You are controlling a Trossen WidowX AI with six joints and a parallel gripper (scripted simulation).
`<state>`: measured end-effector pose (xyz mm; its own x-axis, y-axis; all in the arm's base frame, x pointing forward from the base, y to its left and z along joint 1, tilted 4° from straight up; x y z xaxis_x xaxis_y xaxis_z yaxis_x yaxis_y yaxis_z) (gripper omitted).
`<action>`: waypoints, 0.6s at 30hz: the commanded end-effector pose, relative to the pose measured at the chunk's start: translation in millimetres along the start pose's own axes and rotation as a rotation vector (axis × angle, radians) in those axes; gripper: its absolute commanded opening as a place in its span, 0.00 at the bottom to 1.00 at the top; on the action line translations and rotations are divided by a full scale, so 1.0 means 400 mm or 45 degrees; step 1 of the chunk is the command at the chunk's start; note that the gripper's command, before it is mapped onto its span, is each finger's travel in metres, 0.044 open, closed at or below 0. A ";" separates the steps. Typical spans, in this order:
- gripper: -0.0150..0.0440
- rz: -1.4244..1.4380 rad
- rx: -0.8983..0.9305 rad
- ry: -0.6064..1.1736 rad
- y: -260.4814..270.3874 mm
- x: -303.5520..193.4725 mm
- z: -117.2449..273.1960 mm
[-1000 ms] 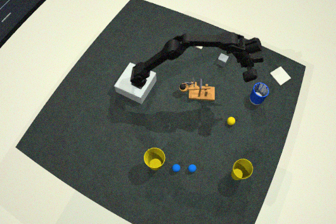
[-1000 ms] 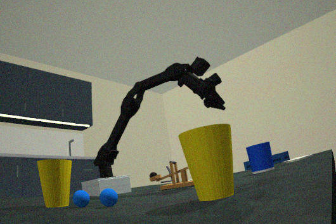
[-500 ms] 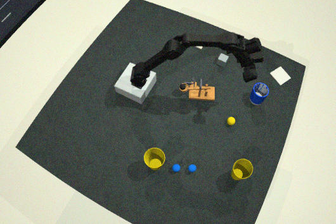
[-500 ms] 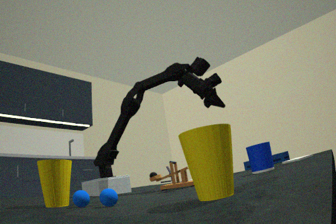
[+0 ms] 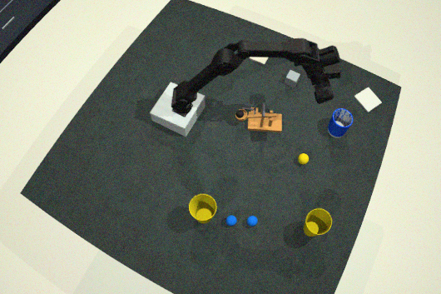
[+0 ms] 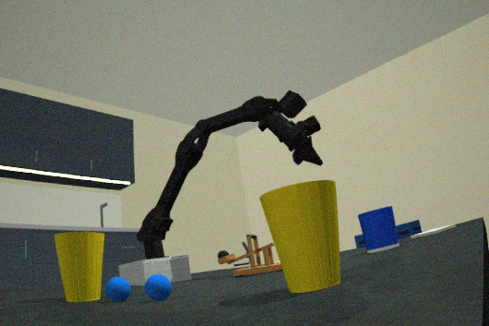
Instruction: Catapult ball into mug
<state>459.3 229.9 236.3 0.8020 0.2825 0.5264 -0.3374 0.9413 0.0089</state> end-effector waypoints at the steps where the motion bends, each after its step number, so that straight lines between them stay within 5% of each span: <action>1: 0.25 0.091 -0.027 0.089 0.037 -0.050 -0.015; 18: 0.25 0.570 -0.132 0.445 0.145 -0.275 -0.035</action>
<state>372.6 256.9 174.5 0.7390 0.6415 0.2059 -0.6047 0.7663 -0.2171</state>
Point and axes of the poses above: the point midway between the two fingers, 35 mm back from their tips, its own z axis back along the fingers, its own y axis across the jaws, x = y × z, the point moved 5 cm from there along z, back along the fingers, and after that the axes turned 14 degrees about -z, right-handed, at the moved point
